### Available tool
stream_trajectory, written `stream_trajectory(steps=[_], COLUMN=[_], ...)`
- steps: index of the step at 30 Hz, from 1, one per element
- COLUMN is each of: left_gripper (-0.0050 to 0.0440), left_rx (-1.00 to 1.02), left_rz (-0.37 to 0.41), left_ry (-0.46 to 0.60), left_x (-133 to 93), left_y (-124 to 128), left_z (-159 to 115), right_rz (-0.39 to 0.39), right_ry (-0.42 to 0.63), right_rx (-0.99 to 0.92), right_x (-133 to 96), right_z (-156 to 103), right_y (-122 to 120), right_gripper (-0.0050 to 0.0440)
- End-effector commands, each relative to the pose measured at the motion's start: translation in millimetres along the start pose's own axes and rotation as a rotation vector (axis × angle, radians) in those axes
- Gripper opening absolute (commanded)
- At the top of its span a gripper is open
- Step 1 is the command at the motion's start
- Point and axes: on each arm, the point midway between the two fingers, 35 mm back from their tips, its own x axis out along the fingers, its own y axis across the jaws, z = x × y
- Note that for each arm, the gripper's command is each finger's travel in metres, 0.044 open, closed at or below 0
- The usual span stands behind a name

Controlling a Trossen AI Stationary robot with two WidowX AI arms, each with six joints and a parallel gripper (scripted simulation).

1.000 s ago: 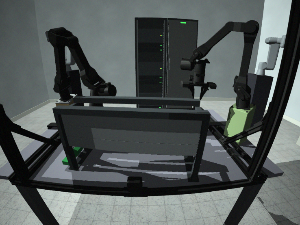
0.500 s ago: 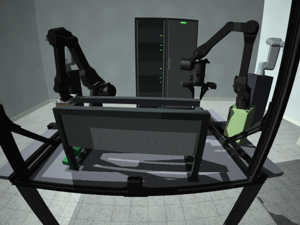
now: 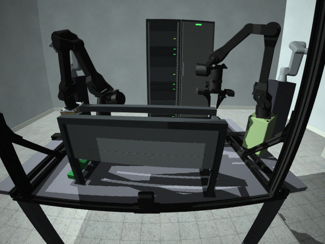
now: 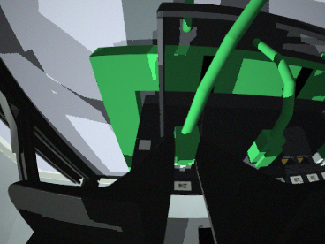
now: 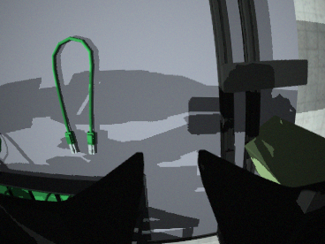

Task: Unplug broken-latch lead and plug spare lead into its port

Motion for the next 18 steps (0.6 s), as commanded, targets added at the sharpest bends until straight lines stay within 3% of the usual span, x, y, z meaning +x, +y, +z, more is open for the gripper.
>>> stream_trajectory(steps=[1,14,15,18], left_gripper=[0.0054,0.0054,0.0176,0.0176], left_rx=[0.016,0.016,0.005,0.005], left_rz=[0.000,0.000,0.000,0.000], left_ry=[0.011,0.011,-0.001,-0.001], left_x=[1.8,1.8,1.1,1.1], left_y=[-1.3,-1.3,-0.1,-0.1], left_z=[-7.9,-7.9,-2.3,-2.3], right_rz=[0.000,0.000,0.000,0.000], right_ry=[0.000,0.000,0.000,0.000], right_rx=[0.000,0.000,0.000,0.000], right_x=[0.0,0.0,0.0,0.0], right_z=[0.0,0.0,0.0,0.0], right_y=[0.0,0.0,0.0,0.0], right_gripper=[0.0176,0.0176,0.0176,0.0176])
